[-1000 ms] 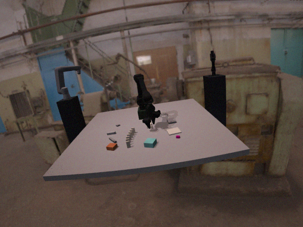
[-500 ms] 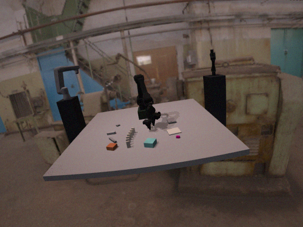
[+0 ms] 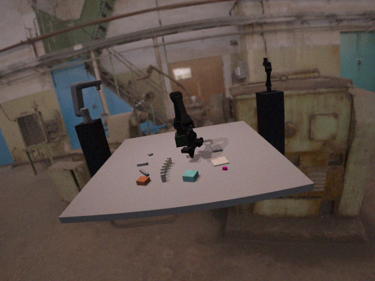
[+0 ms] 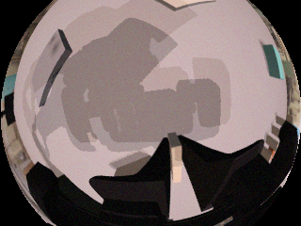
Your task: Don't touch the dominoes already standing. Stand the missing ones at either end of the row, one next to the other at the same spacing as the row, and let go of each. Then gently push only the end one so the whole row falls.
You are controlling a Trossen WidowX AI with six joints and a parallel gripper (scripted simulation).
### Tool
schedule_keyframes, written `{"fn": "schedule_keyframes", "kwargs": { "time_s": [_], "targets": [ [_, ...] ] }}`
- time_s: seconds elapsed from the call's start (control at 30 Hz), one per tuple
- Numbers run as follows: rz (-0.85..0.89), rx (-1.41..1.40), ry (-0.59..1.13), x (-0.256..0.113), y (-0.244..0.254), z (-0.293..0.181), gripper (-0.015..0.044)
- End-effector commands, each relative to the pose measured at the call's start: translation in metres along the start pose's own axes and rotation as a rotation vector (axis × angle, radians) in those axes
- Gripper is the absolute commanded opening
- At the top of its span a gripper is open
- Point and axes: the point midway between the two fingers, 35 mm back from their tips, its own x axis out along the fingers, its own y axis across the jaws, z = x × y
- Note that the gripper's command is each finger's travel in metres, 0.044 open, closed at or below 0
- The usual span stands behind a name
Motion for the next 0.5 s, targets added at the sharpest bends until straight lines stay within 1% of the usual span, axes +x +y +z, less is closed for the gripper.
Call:
{"fn": "schedule_keyframes", "kwargs": {
  "time_s": [0.0, 0.1, 0.17, 0.47],
  "targets": [
    [-0.003, -0.004, 0.002, 0.0, 0.0, 0.0, 0.0023],
    [-0.003, -0.004, 0.002, 0.0, 0.0, 0.0, 0.0023],
    [-0.003, -0.004, 0.002, -0.008, 0.0, -0.001, 0.0023],
    [-0.003, -0.004, 0.001, -0.124, 0.002, -0.006, 0.0023]
  ]
}}
